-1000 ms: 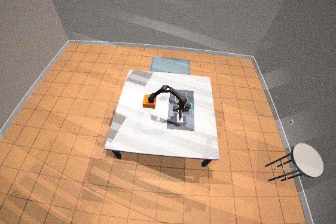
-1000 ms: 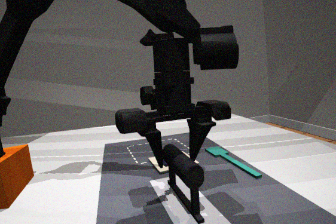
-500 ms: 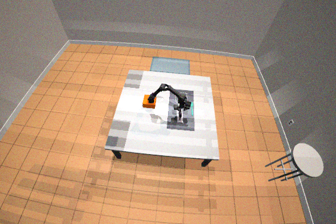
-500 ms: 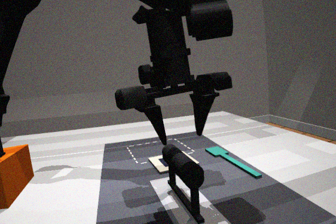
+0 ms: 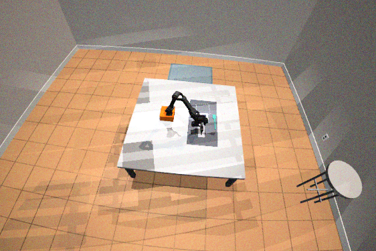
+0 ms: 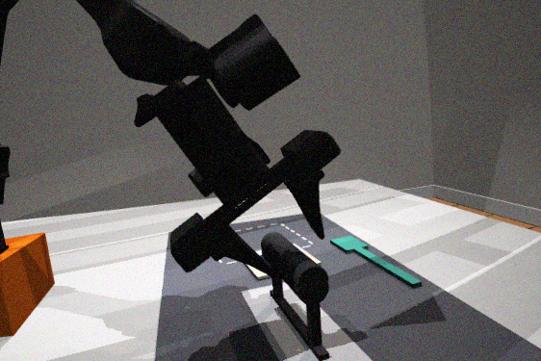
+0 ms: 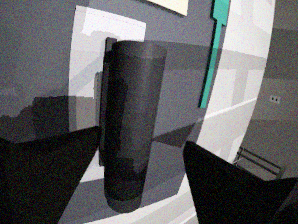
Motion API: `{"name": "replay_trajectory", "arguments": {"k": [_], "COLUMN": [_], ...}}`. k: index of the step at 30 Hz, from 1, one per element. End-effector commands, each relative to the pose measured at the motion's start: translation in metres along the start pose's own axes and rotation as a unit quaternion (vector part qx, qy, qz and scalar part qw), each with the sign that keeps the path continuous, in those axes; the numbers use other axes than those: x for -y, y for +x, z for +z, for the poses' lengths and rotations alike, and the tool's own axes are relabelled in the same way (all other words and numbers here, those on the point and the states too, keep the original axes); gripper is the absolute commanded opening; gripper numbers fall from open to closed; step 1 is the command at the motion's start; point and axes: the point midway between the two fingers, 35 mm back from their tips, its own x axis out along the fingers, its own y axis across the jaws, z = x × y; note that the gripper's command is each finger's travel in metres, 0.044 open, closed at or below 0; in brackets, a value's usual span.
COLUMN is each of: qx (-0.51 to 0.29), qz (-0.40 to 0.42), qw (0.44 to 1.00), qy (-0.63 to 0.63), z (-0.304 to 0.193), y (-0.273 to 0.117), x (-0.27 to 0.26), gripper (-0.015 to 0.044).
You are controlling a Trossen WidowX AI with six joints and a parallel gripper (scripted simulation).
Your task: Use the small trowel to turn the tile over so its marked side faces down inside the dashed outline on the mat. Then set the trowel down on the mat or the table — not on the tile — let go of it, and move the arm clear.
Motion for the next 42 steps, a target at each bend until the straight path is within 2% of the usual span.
{"name": "replay_trajectory", "arguments": {"k": [1,8,42], "qx": [0.002,0.001,0.001], "qz": [-0.06,-0.16,-0.164], "qw": [0.998,0.987,0.986], "qy": [0.0,-0.014,-0.015], "z": [0.005,0.02,0.02], "y": [-0.005,-0.02,0.018], "x": [-0.01,-0.033,-0.018], "gripper": [0.03,0.03,0.03]}}
